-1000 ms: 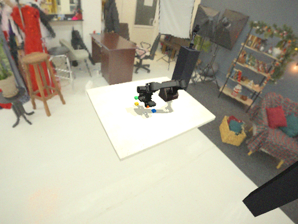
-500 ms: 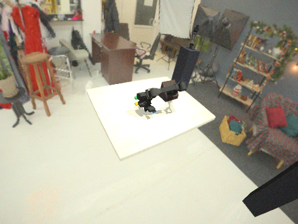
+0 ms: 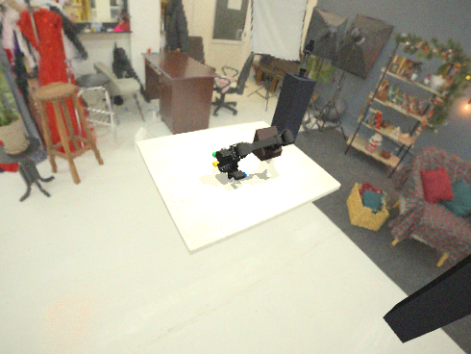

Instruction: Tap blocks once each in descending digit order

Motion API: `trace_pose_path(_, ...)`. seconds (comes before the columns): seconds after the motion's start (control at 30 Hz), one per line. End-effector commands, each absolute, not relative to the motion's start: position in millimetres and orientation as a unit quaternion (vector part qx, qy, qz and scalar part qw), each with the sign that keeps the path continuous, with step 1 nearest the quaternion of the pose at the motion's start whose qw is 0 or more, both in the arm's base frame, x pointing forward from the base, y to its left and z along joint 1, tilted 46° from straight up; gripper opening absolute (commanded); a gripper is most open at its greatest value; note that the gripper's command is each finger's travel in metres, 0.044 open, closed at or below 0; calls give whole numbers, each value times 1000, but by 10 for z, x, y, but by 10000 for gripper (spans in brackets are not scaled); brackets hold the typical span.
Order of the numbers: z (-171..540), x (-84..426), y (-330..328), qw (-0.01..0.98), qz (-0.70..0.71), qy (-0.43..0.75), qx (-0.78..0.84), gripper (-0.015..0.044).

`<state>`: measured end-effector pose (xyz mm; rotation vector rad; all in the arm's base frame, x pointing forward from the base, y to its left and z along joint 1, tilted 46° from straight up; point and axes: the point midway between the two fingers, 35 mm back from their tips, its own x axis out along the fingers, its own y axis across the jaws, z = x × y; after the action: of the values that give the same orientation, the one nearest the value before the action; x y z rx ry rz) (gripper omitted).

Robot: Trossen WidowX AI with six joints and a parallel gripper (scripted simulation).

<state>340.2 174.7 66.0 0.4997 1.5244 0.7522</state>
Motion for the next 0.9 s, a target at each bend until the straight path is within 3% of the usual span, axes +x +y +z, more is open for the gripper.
trace_pose_path(0.0, 632, 3375, 1767, 629, 328, 669, 220, 20)
trace_pose_path(0.33, 856, 3416, 1534, 630, 328, 669, 219, 20)
trace_pose_path(0.57, 1397, 3501, 980, 630, 326, 670, 218, 20)
trace_pose_path(0.87, 1127, 3273, 636, 631, 322, 672, 216, 20)
